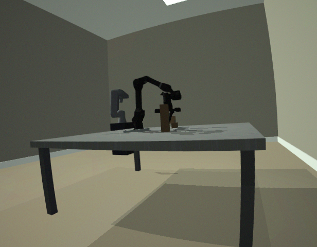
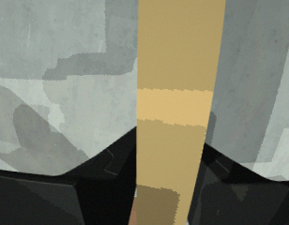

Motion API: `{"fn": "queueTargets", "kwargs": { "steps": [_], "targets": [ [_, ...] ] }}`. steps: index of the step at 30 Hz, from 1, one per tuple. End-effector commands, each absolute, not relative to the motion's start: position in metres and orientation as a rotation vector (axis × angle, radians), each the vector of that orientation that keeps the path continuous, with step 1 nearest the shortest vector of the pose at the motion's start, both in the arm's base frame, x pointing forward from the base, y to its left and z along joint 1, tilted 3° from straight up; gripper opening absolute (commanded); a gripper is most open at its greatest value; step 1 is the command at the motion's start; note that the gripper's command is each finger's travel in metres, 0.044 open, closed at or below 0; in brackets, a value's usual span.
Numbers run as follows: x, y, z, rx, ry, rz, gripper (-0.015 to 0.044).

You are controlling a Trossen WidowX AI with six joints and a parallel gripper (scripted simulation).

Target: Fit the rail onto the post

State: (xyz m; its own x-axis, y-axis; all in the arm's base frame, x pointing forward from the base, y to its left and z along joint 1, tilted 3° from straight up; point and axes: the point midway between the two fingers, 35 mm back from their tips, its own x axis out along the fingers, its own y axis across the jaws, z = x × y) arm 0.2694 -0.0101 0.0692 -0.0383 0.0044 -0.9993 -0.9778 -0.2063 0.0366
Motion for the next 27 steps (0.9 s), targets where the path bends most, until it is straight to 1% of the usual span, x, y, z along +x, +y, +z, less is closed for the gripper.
{"fn": "queueTargets", "kwargs": {
  "steps": [1,27],
  "targets": [
    [0.2727,-0.0117,0.0727,-1.344,1.119,1.388,0.0],
    [0.2759,-0.0189,0.0722,-1.345,1.119,1.387,0.0]
  ]
}}
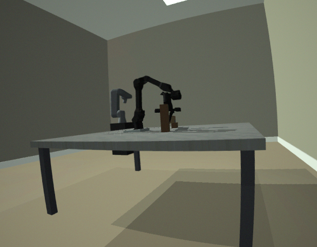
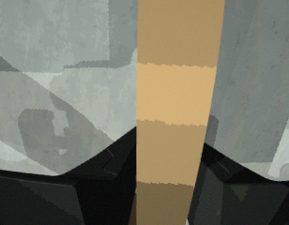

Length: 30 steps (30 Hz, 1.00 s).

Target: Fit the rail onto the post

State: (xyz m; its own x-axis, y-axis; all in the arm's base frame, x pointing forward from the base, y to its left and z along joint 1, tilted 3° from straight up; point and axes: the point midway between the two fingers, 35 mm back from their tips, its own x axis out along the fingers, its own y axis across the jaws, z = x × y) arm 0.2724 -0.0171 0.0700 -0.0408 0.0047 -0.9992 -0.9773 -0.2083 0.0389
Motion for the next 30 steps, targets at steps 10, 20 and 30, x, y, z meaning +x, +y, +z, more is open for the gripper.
{"fn": "queueTargets", "kwargs": {
  "steps": [10,20,30],
  "targets": [
    [0.2766,-0.0218,0.0714,-1.345,1.119,1.387,0.0],
    [0.2774,-0.0247,0.0722,-1.346,1.119,1.387,0.0],
    [0.2779,-0.0276,0.0731,-1.346,1.12,1.387,0.0]
  ]
}}
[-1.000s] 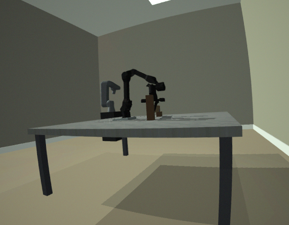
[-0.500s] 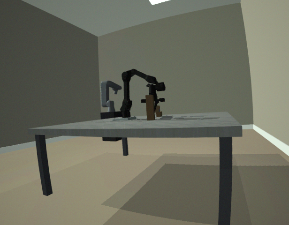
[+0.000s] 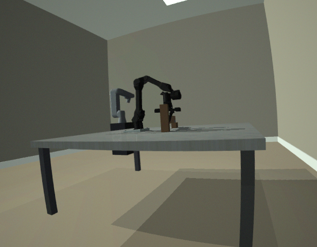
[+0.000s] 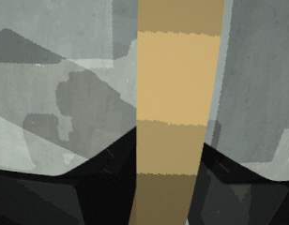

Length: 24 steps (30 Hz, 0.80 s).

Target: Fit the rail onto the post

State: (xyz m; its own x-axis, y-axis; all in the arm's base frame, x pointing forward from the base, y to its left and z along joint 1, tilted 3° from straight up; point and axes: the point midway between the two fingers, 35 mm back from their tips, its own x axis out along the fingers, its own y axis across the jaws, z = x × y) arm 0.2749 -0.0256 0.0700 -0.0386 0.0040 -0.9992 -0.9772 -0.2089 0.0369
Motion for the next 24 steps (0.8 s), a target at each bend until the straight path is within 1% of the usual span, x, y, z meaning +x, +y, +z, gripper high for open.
{"fn": "queueTargets", "kwargs": {
  "steps": [1,24],
  "targets": [
    [0.2779,-0.0279,0.0731,-1.346,1.12,1.387,0.0],
    [0.2788,-0.0349,0.0714,-1.346,1.12,1.386,0.0]
  ]
}}
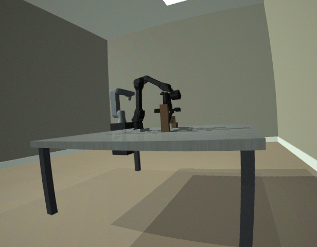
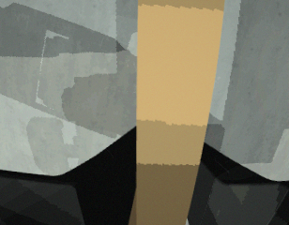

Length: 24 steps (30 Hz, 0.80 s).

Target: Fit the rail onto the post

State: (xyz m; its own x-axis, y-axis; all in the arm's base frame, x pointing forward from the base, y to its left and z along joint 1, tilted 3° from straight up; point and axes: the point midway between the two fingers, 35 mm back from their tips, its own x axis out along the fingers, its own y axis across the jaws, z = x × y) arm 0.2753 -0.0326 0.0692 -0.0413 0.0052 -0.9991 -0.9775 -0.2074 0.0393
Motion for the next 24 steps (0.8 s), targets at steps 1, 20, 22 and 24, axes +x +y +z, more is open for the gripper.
{"fn": "queueTargets", "kwargs": {
  "steps": [1,20,22,24],
  "targets": [
    [0.2789,-0.0351,0.0714,-1.346,1.12,1.386,0.0],
    [0.2803,-0.0405,0.0732,-1.347,1.121,1.386,0.0],
    [0.2804,-0.0411,0.0733,-1.347,1.121,1.386,0.0],
    [0.2805,-0.0417,0.0732,-1.347,1.121,1.386,0.0]
  ]
}}
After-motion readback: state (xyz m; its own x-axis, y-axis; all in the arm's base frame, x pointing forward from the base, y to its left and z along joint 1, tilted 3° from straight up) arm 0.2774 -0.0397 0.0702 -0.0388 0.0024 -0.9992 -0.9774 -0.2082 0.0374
